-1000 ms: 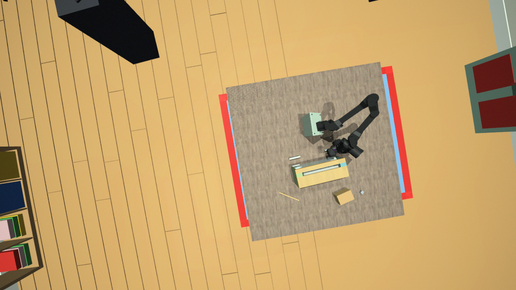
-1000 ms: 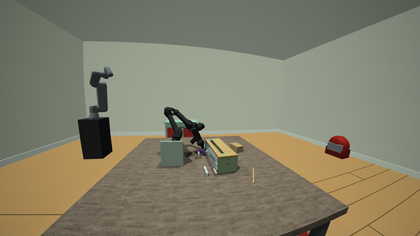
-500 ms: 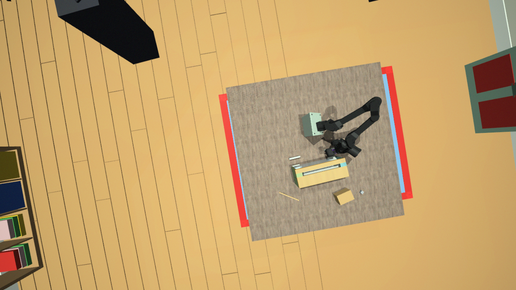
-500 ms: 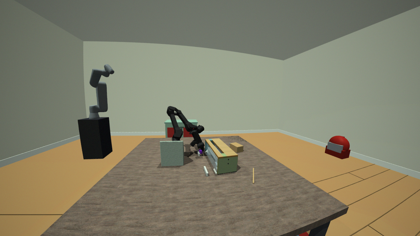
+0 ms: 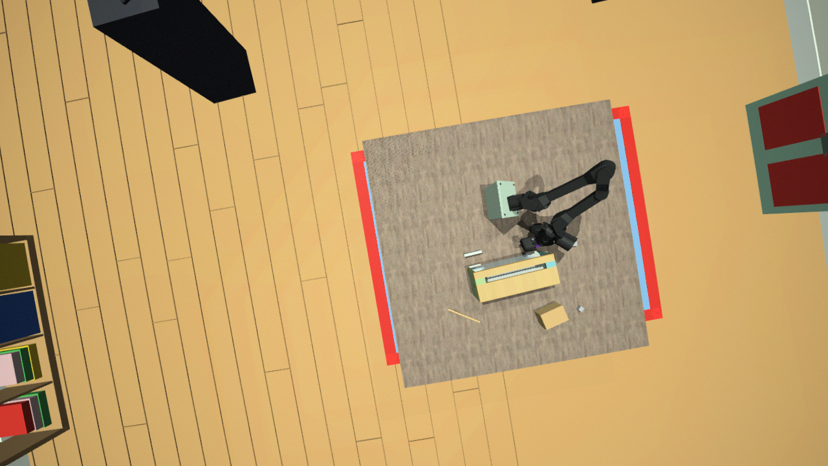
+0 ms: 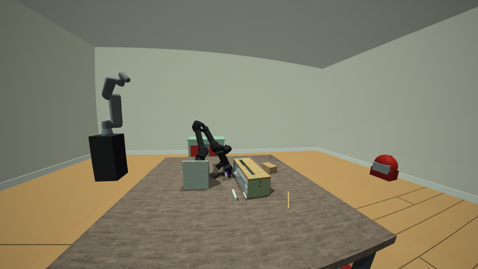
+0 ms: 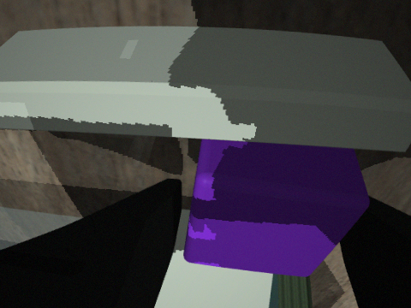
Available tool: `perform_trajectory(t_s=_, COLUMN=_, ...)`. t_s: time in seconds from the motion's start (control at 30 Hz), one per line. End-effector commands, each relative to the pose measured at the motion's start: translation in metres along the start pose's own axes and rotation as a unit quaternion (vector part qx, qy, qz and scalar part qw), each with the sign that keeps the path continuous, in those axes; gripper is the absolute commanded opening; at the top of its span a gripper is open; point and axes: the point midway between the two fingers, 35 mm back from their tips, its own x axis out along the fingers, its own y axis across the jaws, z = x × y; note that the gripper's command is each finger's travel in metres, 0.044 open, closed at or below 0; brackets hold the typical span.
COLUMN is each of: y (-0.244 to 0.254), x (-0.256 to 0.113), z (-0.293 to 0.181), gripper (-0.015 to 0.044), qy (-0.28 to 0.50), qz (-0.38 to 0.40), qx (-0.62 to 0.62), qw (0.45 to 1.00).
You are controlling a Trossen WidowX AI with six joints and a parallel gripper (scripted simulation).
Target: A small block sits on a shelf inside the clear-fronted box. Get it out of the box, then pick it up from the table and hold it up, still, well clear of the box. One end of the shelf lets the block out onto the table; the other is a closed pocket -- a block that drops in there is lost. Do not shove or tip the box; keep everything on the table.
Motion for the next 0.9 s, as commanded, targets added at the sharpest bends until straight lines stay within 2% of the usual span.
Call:
perform_trajectory(t_s=0.0, y=0.002, x=0.000, z=0.002, gripper=0.0154, qy=0.000, qz=0.003, qx=0.003, qw=1.000)
perform_trajectory(t_s=0.07, y=0.002, x=0.000, z=0.002, gripper=0.0101, qy=0.000, qz=0.003, qx=0.003, qw=1.000)
perform_trajectory(t_s=0.17, y=0.002, x=0.000, z=0.002, gripper=0.0081, qy=0.000, qz=0.003, qx=0.003, qw=1.000)
perform_trajectory(t_s=0.27, y=0.001, x=-0.002, z=-0.006, gripper=0.0003, qy=0.014, qz=0.007, qx=0.022, qw=1.000)
perform_trajectory(t_s=0.87, y=0.000, x=-0.057, z=-0.025, gripper=0.0000, qy=0.000, qz=0.003, qx=-0.001, qw=1.000)
